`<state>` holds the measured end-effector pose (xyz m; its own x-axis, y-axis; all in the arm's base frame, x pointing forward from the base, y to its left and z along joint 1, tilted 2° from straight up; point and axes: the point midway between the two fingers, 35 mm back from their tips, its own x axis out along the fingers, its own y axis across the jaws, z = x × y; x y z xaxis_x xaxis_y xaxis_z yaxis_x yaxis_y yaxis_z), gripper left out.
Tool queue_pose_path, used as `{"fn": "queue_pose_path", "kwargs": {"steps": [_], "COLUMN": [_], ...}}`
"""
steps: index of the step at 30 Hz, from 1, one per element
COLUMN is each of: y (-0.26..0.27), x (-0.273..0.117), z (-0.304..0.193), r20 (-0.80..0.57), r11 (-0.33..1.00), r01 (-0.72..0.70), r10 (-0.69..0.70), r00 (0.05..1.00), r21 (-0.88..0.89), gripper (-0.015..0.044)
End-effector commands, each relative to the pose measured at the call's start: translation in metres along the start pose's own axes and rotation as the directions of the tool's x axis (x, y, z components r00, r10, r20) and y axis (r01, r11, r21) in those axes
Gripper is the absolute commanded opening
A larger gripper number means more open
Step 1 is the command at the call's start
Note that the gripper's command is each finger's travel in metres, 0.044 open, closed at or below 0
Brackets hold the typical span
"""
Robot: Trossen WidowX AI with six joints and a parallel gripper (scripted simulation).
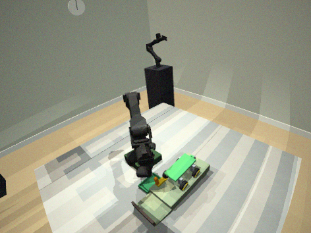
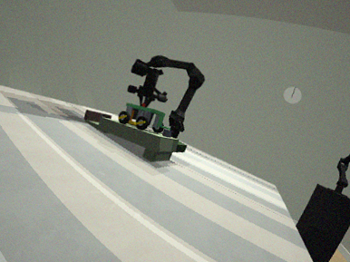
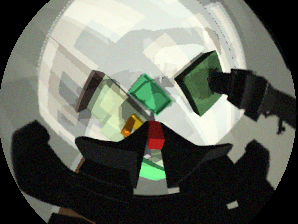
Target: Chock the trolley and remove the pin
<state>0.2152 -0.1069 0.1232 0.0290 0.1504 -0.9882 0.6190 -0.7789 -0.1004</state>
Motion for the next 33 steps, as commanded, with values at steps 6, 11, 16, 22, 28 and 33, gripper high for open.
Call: {"fn": "queue_pose_path", "kwargs": {"steps": [6, 11, 16, 22, 28, 33], "y": [-0.001, -0.002, -0.002, -0.002, -0.008, -0.012], "x": [0.000, 0.000, -0.001, -0.001, 0.010, 0.019], "z": [-0.001, -0.002, -0.002, -0.002, 0.006, 0.013], "r20": [0.040, 0.059, 0.075, 0.075, 0.083, 0.088], "r11": [0.962, 0.910, 0.847, 0.844, 0.825, 0.810], "r01": [-0.052, -0.084, -0.112, -0.113, -0.120, -0.124], "r10": [0.042, 0.065, 0.086, 0.086, 0.088, 0.090], "r00": [0.998, 0.996, 0.994, 0.993, 0.993, 0.992], "r21": [0.266, 0.406, 0.520, 0.524, 0.553, 0.573], "gripper": [0.0000, 0.0000, 0.0000, 0.0000, 0.0000, 0.0000]}}
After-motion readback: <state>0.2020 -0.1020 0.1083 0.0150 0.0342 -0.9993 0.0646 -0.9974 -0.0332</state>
